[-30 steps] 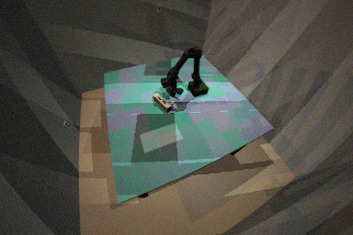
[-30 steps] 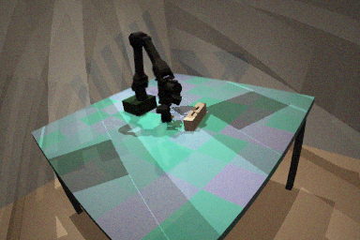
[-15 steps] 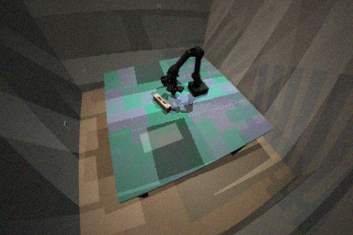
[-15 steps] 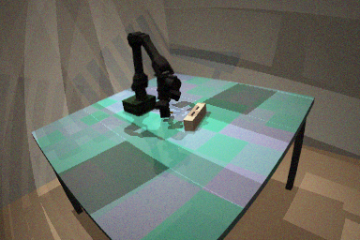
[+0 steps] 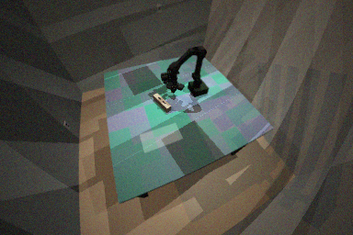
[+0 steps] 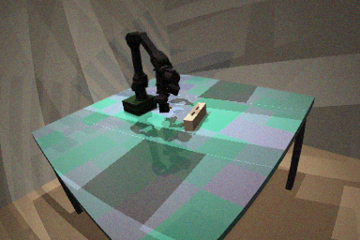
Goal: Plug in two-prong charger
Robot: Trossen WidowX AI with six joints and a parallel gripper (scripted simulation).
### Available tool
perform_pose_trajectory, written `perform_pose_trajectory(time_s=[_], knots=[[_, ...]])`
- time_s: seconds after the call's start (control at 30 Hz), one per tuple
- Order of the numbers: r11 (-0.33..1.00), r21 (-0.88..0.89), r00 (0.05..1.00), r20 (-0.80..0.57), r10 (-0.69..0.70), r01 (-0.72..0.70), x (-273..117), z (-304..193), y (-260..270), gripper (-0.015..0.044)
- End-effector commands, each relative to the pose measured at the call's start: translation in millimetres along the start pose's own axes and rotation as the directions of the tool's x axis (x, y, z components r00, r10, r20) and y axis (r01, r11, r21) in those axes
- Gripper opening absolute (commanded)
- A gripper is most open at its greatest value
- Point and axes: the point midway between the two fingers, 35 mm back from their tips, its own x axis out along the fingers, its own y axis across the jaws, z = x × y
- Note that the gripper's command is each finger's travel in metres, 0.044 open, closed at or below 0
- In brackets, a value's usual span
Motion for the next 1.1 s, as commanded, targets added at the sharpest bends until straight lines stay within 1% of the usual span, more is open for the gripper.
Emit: perform_pose_trajectory(time_s=[0.0,0.73,1.07], knots=[[0.999,0.035,1.0,0.002,-0.001,0.001,3.3,4.7,-3.6,0.0],[0.971,0.24,1.0,0.01,0.011,-0.013,31.6,26.9,-17.2,0.0],[0.968,0.25,1.0,0.011,0.012,-0.014,31.6,35.4,-21.1,0.0]])
